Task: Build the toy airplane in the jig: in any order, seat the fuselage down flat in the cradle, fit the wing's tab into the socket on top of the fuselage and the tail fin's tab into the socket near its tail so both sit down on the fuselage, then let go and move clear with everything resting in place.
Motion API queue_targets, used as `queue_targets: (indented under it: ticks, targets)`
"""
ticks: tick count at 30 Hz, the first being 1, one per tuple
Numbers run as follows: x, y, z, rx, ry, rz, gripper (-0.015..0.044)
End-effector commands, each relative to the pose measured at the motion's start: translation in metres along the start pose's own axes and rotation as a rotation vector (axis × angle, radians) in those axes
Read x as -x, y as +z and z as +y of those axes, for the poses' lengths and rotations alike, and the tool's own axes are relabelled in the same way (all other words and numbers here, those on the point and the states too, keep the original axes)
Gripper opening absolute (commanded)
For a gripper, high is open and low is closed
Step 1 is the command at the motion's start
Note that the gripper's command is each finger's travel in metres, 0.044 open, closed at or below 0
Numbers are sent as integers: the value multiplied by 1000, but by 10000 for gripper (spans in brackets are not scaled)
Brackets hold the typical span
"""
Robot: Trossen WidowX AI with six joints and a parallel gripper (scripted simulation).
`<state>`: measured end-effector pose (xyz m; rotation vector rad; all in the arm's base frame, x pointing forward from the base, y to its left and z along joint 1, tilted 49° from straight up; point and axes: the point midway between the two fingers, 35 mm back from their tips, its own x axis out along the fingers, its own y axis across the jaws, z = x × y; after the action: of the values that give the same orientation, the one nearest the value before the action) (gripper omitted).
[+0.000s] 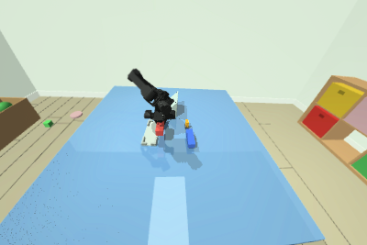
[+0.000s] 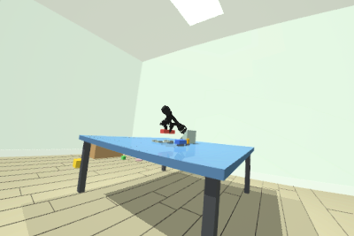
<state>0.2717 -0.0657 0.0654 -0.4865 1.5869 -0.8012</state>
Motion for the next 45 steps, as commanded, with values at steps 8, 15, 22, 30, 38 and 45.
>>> queue_targets:
  ticks: [8, 15, 22, 30, 38, 45]
  targets:
    - [-12, -5, -33, 16, -8, -11, 0]
    - [-21, -11, -53, 26, -19, -7, 0]
    - [-27, -16, -65, 32, -28, -4, 0]
    - [-27, -16, -65, 32, -28, -4, 195]
    - [-27, -16, -65, 32, -28, -4, 195]
    - [-27, -16, -65, 32, -28, -4, 195]
